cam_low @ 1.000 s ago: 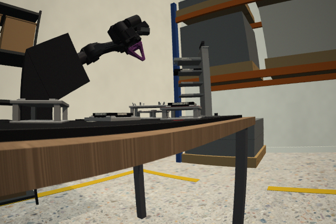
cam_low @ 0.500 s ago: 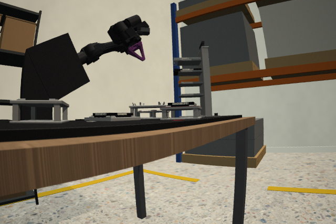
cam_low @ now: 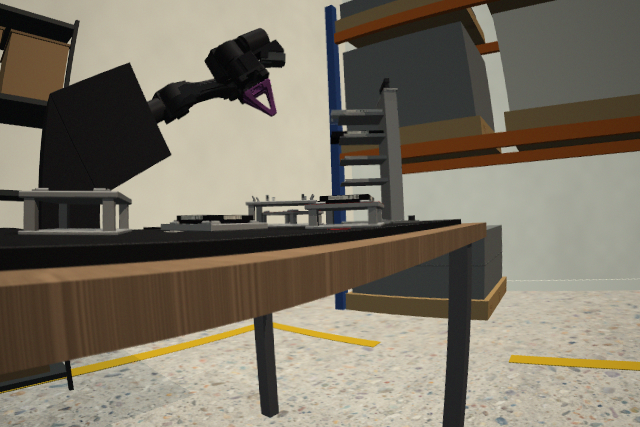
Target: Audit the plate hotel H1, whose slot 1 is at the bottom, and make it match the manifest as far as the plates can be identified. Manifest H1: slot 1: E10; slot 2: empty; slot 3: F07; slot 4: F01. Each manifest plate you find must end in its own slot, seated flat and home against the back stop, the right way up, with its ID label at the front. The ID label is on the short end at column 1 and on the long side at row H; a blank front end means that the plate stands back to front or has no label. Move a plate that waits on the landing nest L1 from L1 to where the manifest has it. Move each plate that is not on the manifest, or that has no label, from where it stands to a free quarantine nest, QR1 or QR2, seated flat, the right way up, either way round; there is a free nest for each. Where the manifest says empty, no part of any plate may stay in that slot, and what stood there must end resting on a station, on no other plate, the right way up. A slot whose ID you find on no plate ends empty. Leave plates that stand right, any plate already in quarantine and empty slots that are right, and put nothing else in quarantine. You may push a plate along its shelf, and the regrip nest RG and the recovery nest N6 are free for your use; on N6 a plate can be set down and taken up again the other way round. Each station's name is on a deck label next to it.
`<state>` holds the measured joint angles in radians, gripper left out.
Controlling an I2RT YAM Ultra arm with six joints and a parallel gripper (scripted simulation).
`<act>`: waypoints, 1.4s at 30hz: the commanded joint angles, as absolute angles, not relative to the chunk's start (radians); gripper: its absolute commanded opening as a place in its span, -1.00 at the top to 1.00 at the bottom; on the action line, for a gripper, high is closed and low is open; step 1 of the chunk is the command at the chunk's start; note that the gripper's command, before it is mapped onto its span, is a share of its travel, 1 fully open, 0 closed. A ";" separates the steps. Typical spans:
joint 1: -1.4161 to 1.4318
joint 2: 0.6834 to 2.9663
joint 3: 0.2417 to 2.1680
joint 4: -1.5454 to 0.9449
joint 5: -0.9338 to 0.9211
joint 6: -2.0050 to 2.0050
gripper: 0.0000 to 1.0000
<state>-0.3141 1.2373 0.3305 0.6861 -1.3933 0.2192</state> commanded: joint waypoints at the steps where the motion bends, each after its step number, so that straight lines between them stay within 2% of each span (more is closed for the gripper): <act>1: -0.317 1.235 0.332 0.691 -1.393 0.220 1.00; 21: -0.317 1.235 0.332 0.691 -1.393 0.220 1.00; 22: -0.317 1.235 0.332 0.691 -1.393 0.220 -1.00; 42: -0.317 1.235 0.332 0.691 -1.393 0.220 -1.00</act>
